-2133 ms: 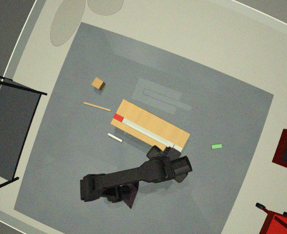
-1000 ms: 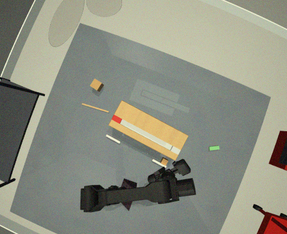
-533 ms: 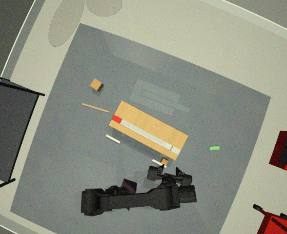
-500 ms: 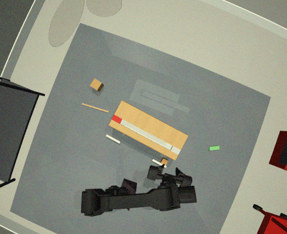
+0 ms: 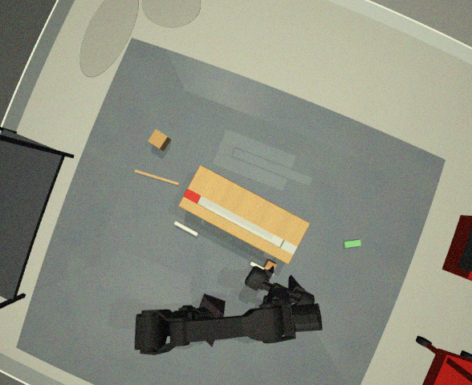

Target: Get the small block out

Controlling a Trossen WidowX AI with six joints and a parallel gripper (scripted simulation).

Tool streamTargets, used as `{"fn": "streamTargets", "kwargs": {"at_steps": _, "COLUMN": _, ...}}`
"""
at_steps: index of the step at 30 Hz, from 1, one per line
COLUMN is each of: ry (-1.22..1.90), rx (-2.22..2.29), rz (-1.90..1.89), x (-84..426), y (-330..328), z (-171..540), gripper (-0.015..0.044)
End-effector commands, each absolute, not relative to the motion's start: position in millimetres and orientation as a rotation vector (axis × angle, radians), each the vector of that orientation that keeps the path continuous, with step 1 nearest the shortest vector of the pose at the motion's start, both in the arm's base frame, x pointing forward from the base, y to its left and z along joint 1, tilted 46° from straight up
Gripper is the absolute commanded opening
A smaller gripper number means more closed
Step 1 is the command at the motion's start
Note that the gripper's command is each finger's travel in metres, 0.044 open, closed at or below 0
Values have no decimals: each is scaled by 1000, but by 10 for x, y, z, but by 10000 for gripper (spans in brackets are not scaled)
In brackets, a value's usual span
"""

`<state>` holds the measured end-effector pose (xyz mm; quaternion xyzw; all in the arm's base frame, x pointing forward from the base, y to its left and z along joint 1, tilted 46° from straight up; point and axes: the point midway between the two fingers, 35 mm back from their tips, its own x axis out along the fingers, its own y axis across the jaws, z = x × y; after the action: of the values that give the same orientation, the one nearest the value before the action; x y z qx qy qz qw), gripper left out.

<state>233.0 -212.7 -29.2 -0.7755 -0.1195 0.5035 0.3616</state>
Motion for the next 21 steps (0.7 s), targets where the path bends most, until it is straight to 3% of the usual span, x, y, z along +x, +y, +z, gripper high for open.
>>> {"fn": "streamTargets", "kwargs": {"at_steps": 1, "ry": -327, "rx": -1962, "rz": 1303, "x": 2364, "y": -1708, "z": -676, "gripper": 285}}
{"fn": "streamTargets", "kwargs": {"at_steps": 21, "ry": -328, "rx": -1962, "rz": 1302, "x": 2378, "y": -1436, "z": -929, "gripper": 285}}
